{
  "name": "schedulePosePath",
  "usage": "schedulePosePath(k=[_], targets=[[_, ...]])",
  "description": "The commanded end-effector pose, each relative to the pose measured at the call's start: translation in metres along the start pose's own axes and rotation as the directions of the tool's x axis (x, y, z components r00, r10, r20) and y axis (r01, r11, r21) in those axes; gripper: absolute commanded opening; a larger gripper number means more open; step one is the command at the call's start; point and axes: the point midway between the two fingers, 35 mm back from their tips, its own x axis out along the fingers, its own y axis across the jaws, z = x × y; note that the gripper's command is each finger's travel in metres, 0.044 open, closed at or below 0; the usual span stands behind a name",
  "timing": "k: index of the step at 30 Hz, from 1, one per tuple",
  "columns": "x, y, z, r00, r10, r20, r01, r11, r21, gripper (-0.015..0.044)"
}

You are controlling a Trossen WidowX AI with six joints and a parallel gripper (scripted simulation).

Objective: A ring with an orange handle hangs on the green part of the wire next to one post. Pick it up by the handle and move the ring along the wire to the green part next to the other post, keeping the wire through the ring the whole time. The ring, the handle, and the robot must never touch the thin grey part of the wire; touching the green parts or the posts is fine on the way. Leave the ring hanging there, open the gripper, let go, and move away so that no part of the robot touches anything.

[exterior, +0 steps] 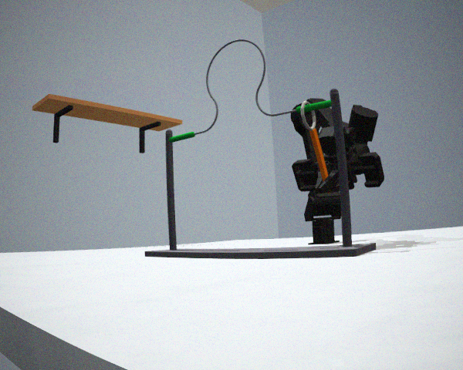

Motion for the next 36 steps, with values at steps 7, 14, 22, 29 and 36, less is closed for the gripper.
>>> schedulePosePath(k=[7, 14, 22, 29, 36], targets=[[0.000, 0.000, 0.000, 1.000, 0.000, 0.000, 0.000, 1.000, 0.000, 0.0113], [-0.015, 0.002, -0.001, 1.000, -0.001, -0.007, 0.001, 1.000, 0.003, 0.0160], [-0.045, 0.001, -0.002, 1.000, -0.003, -0.007, 0.003, 1.000, 0.003, 0.0160], [-0.050, 0.000, -0.001, 1.000, -0.002, -0.005, 0.002, 1.000, 0.002, 0.0160], [-0.050, 0.000, -0.001, 1.000, -0.002, -0.005, 0.002, 1.000, 0.002, 0.0160]])
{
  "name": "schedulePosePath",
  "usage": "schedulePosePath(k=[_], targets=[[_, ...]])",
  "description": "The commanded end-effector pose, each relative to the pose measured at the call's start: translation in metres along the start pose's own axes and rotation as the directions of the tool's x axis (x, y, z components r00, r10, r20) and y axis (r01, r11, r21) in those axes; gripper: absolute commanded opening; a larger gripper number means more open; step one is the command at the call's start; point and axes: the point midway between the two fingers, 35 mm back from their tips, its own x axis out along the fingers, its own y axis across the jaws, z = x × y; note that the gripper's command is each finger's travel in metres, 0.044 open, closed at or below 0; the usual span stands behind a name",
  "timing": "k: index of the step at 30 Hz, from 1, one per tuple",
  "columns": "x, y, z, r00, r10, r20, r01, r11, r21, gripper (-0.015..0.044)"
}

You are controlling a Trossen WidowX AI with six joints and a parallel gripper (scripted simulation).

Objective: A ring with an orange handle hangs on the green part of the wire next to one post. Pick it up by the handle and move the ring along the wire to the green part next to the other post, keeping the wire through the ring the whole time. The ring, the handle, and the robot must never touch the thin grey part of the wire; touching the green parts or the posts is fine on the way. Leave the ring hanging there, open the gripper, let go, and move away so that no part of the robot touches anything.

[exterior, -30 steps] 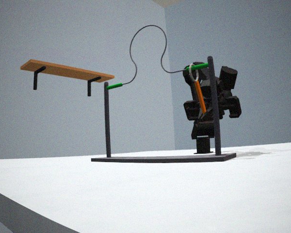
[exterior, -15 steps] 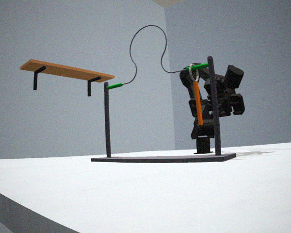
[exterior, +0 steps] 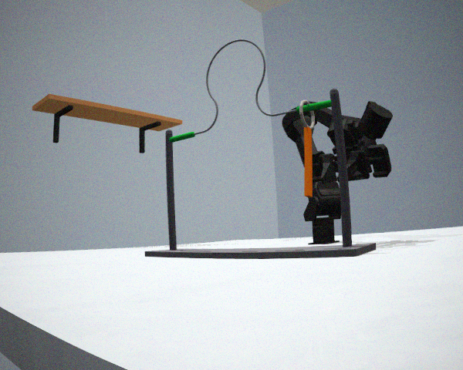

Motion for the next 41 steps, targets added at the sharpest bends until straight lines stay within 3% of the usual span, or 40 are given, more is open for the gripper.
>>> schedulePosePath(k=[1, 7, 14, 18, 41], targets=[[0.000, 0.000, 0.000, 1.000, -0.002, 0.001, 0.002, 1.000, 0.002, 0.0160], [0.000, 0.000, 0.000, 1.000, -0.002, 0.001, 0.002, 1.000, 0.002, 0.0160], [-0.044, -0.002, 0.001, 1.000, 0.002, 0.005, -0.002, 1.000, -0.002, 0.0344], [-0.046, -0.002, 0.002, 1.000, 0.003, 0.006, -0.003, 1.000, -0.002, 0.0440], [-0.046, -0.002, 0.002, 1.000, 0.003, 0.006, -0.003, 1.000, -0.002, 0.0440]])
